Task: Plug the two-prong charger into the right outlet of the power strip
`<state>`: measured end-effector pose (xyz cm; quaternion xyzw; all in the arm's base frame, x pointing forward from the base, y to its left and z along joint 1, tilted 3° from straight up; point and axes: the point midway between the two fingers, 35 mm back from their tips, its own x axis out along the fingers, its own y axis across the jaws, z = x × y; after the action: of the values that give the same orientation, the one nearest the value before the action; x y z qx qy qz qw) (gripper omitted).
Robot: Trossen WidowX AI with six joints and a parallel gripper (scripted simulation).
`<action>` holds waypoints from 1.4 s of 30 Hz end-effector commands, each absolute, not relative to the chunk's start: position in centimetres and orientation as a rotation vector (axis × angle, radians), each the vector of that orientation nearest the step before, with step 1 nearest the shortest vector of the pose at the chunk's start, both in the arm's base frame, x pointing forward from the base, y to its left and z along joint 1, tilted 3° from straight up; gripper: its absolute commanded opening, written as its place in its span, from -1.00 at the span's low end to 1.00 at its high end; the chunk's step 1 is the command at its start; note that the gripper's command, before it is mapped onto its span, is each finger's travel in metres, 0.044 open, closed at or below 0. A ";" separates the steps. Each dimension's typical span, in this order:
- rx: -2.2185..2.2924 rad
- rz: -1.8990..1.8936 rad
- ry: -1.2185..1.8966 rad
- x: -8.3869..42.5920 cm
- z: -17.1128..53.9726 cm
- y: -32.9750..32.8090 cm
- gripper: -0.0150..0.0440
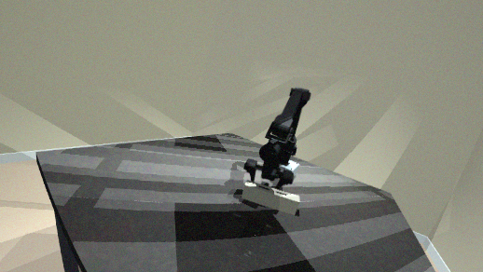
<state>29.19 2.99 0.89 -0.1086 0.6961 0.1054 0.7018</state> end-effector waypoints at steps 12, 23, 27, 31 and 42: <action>-0.245 0.239 1.552 27.4 0.8 2.4 1.00; -0.245 0.239 1.553 26.1 0.7 2.0 1.00; -0.245 0.239 1.553 25.6 0.7 1.8 1.00; -0.245 0.239 1.554 25.2 0.6 1.7 1.00; -0.245 0.239 1.555 23.9 0.5 1.3 1.00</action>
<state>24.47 1.45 0.53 -0.1090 0.6982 0.1058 0.6996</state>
